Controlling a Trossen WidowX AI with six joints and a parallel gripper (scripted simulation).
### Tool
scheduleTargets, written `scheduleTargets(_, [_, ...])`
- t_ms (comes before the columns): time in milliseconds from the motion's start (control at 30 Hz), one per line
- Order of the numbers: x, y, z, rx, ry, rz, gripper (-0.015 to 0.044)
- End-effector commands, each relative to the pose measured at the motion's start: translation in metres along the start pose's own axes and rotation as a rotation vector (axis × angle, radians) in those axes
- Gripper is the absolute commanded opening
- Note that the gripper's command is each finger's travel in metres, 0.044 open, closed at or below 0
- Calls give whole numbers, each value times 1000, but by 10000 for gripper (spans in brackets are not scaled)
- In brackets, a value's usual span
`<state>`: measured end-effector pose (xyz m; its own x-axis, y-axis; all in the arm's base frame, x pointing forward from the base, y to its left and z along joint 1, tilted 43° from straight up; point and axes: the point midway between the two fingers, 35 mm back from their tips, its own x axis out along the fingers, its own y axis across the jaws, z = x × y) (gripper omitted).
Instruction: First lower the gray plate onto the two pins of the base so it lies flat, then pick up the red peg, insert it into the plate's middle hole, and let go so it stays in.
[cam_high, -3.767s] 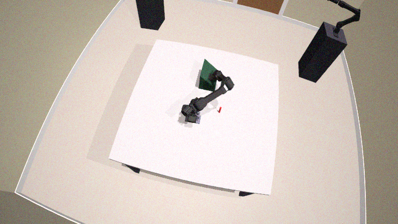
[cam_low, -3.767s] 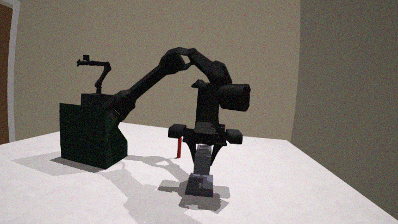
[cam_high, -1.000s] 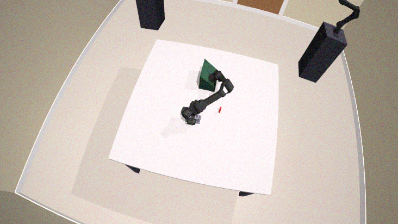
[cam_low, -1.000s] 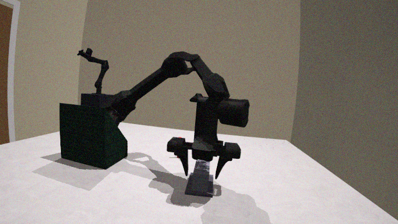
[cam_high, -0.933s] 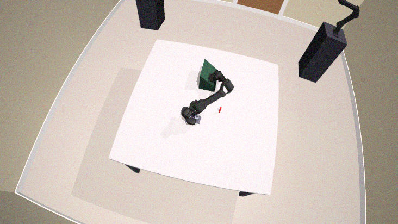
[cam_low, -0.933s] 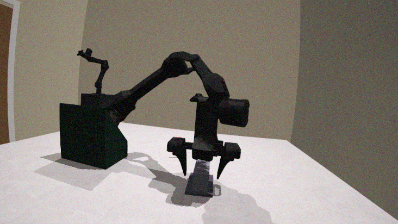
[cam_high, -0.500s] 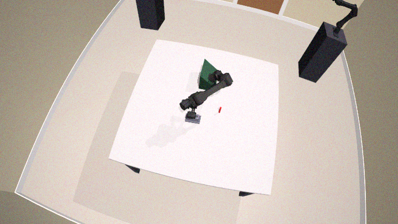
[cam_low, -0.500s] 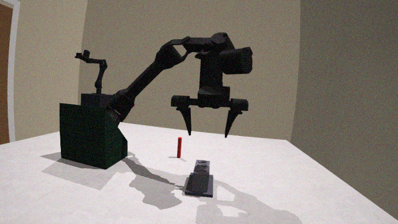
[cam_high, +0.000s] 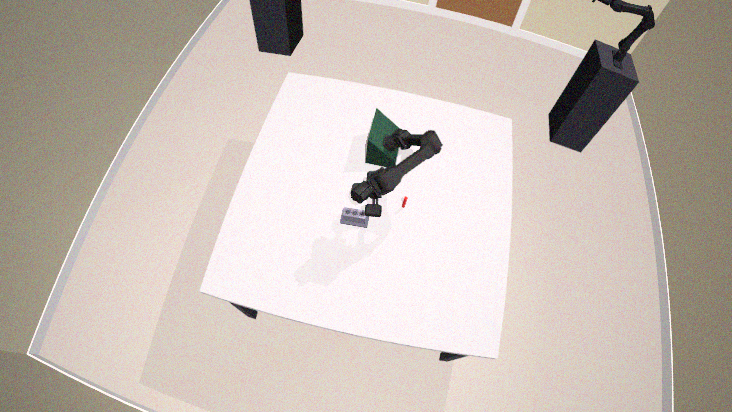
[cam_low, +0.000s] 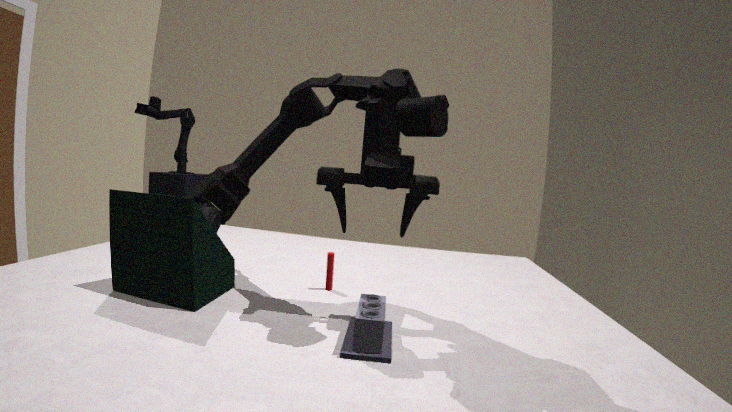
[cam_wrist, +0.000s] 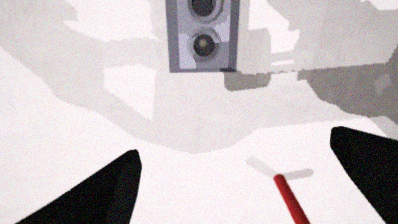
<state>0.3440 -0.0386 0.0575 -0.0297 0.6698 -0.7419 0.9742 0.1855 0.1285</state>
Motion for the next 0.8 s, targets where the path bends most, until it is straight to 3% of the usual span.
scheduleTargets(0, [-2, -11, -50, -93, 3, 0, 440])
scheduleTargets(300, [6, -66, -146, -299, 17, 0, 440])
scheduleTargets(767, [54, -71, -148, -304, 19, 1, 440])
